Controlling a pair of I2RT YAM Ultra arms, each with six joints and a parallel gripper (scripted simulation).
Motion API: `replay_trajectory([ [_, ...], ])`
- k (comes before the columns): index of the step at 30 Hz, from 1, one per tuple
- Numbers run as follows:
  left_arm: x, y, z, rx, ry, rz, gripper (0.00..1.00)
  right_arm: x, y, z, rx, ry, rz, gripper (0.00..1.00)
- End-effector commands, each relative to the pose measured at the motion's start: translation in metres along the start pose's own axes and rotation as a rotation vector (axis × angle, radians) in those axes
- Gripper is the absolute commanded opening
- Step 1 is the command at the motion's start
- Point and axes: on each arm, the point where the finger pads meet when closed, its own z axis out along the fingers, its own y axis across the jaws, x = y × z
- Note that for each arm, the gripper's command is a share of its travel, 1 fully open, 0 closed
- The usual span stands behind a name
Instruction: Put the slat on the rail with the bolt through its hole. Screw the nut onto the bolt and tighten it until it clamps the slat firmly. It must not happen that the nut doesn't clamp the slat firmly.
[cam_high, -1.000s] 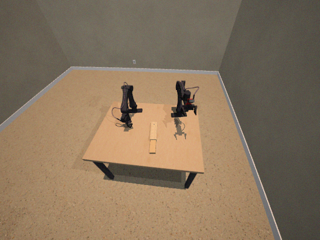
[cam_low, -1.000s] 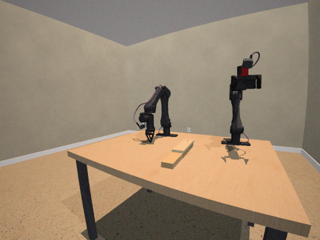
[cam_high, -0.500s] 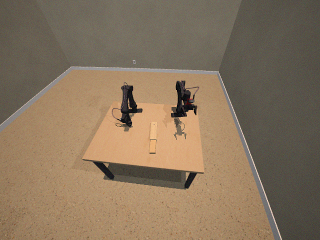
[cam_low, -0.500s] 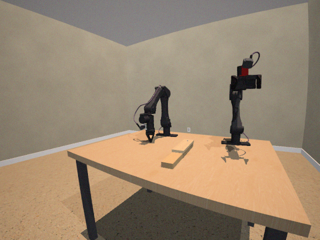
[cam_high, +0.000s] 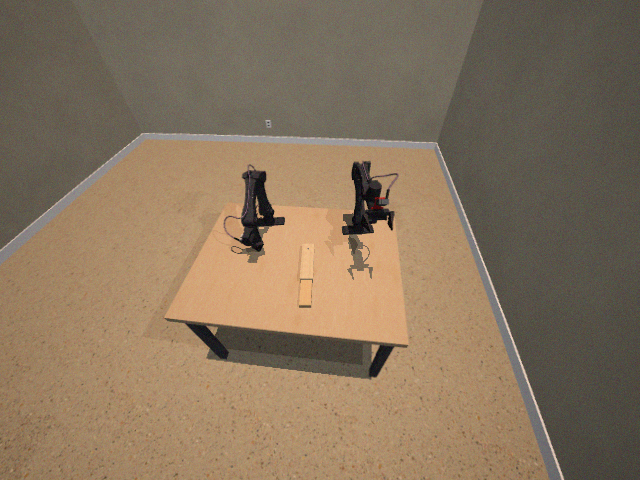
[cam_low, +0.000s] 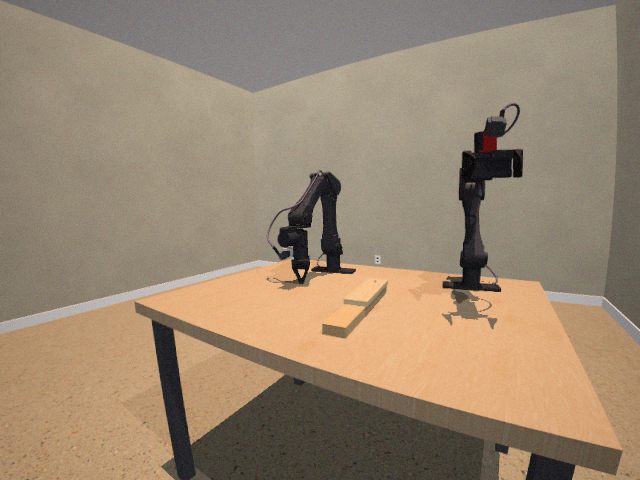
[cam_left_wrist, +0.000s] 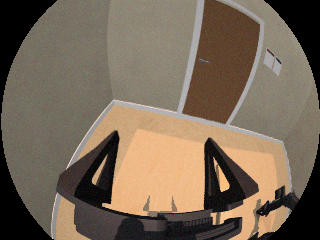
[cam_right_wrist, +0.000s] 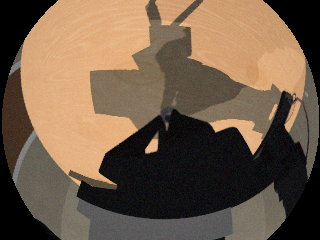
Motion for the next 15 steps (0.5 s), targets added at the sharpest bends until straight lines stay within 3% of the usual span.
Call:
replay_trajectory([
  [1,-0.0084,-0.0001,-0.0047,0.004,-0.026,0.005,1.00,-0.0012,0.0018,-0.0025,-0.008,-0.005,0.000,0.13],
  [15,-0.0084,-0.0001,-0.0047,0.004,-0.026,0.005,1.00,-0.0012,0.0018,-0.0025,-0.008,-0.005,0.000,0.12],
])
